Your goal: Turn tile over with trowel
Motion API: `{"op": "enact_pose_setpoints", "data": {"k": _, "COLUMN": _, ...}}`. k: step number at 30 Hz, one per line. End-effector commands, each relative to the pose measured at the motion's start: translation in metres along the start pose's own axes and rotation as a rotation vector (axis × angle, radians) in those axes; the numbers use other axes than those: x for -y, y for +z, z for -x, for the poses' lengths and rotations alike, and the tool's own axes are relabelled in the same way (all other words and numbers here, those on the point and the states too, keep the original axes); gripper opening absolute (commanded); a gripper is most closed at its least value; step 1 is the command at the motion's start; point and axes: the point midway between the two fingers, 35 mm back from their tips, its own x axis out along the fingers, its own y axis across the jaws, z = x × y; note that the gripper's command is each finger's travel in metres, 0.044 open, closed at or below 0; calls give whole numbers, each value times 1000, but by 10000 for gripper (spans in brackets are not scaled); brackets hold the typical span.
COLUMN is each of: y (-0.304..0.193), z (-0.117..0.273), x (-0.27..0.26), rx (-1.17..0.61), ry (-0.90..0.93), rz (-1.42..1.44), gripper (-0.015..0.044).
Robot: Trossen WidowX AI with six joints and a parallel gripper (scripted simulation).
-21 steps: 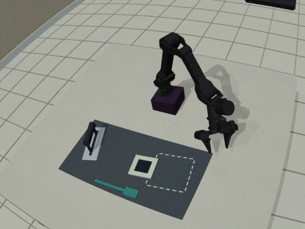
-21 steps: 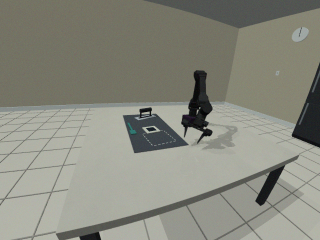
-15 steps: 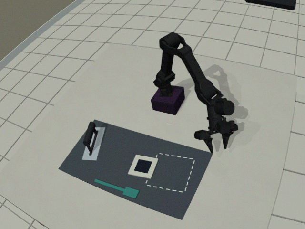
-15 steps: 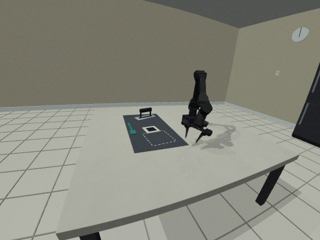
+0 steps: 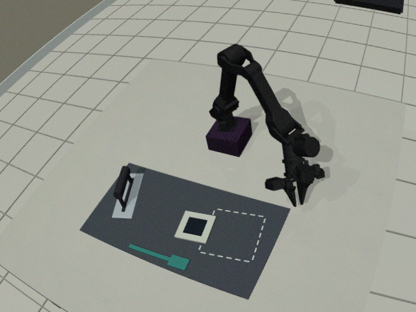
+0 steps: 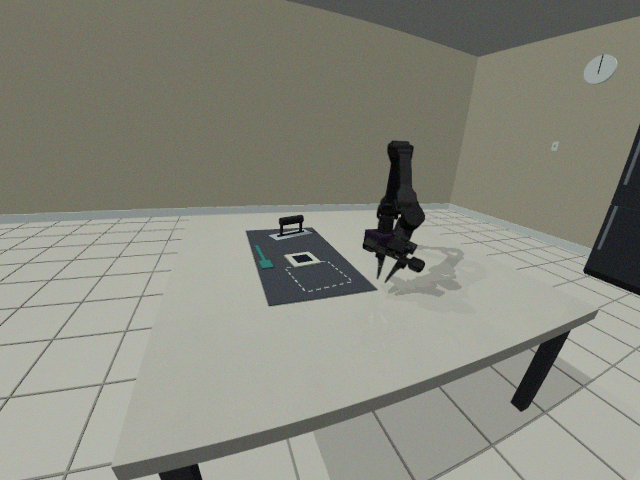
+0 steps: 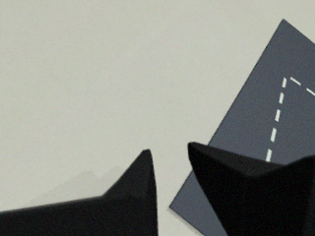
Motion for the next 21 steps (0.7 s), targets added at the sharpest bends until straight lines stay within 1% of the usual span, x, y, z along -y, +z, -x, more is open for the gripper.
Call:
{"op": "enact_pose_setpoints", "data": {"k": 1, "y": 0, "z": 0, "x": 0, "rx": 0, "ry": 0, "rz": 0, "gripper": 74}}
{"op": "enact_pose_setpoints", "data": {"k": 4, "y": 0, "z": 0, "x": 0, "rx": 0, "ry": 0, "rz": 0, "gripper": 0}}
{"op": "enact_pose_setpoints", "data": {"k": 19, "y": 0, "z": 0, "x": 0, "rx": 0, "ry": 0, "rz": 0, "gripper": 0}}
{"op": "enact_pose_setpoints", "data": {"k": 21, "y": 0, "z": 0, "x": 0, "rx": 0, "ry": 0, "rz": 0, "gripper": 53}}
